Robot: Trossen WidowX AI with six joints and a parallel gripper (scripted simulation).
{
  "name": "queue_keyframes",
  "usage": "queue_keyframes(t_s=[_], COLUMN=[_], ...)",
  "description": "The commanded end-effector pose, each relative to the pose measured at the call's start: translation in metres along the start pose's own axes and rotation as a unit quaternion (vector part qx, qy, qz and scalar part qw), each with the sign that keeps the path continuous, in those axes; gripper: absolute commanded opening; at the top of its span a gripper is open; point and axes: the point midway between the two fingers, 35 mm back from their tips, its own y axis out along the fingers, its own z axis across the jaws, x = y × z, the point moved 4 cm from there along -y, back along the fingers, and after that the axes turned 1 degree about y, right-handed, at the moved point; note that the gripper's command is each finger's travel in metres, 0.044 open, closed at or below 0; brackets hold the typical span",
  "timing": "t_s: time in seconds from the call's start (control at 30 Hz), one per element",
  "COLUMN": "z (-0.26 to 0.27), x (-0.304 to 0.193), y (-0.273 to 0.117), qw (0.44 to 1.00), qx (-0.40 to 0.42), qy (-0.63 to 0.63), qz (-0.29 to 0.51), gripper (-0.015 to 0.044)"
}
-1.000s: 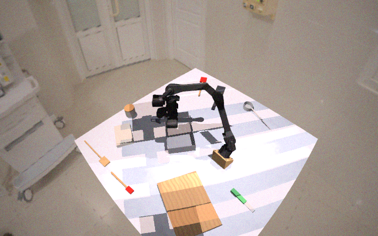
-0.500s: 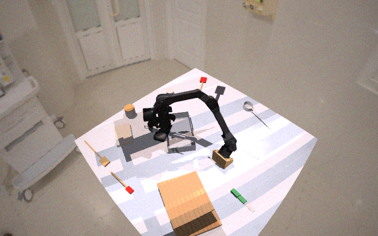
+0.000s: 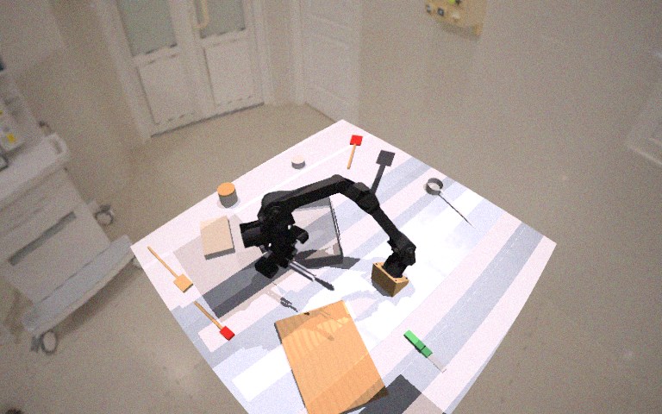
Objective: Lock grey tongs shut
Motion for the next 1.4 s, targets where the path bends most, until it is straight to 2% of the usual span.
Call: queue_keyframes(t_s=[0.0,0.33,0.87,1.37], z=[0.017,0.028,0.087,0.118], x=[-0.012,-0.026,-0.13,-0.232], y=[0.0,-0.003,-0.014,-0.007], qw=[0.999,0.998,0.974,0.929], qx=[0.001,0.004,0.015,0.005], qy=[0.033,0.059,0.225,0.369], qz=[0.001,0.0,0.005,0.011], gripper=[-0.015,-0.015,-0.015,-0.015])
